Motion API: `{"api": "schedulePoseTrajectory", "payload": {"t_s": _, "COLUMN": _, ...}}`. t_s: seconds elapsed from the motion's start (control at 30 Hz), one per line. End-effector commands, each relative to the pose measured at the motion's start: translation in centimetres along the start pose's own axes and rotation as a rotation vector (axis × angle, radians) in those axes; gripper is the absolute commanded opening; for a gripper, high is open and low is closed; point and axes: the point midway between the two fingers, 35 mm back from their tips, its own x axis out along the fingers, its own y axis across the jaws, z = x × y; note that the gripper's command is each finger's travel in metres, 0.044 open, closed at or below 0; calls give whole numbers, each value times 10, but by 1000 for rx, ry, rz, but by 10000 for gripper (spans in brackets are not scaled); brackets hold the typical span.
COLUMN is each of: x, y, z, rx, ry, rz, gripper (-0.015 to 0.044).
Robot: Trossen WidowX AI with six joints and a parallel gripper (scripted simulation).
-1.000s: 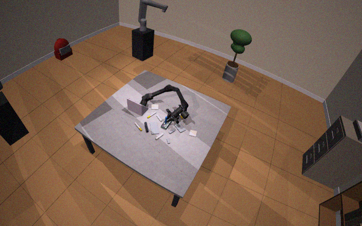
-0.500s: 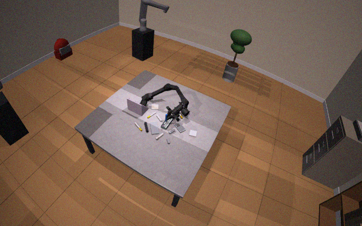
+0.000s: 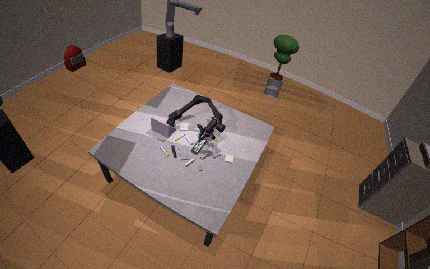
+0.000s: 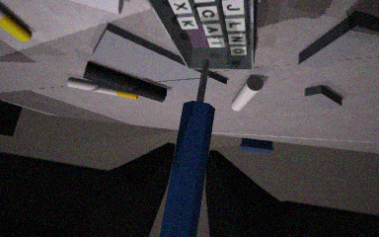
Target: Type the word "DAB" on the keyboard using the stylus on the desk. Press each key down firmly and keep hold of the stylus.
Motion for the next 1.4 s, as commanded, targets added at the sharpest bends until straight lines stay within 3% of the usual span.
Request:
{"api": "schedulePoseTrajectory", "payload": {"t_s": 0.0, "x": -7, "y": 5, "z": 2, "rx": -37, "ry": 5, "rz": -48, "gripper": 0}}
{"api": "schedulePoseTrajectory", "payload": {"t_s": 0.53, "x": -35, "y": 27, "z": 10, "rx": -173, "ry": 15, "rz": -270, "gripper": 0}}
{"api": "schedulePoseTrajectory", "payload": {"t_s": 1.37, "x": -18, "y": 28, "z": 40, "rx": -175, "ry": 14, "rz": -273, "gripper": 0}}
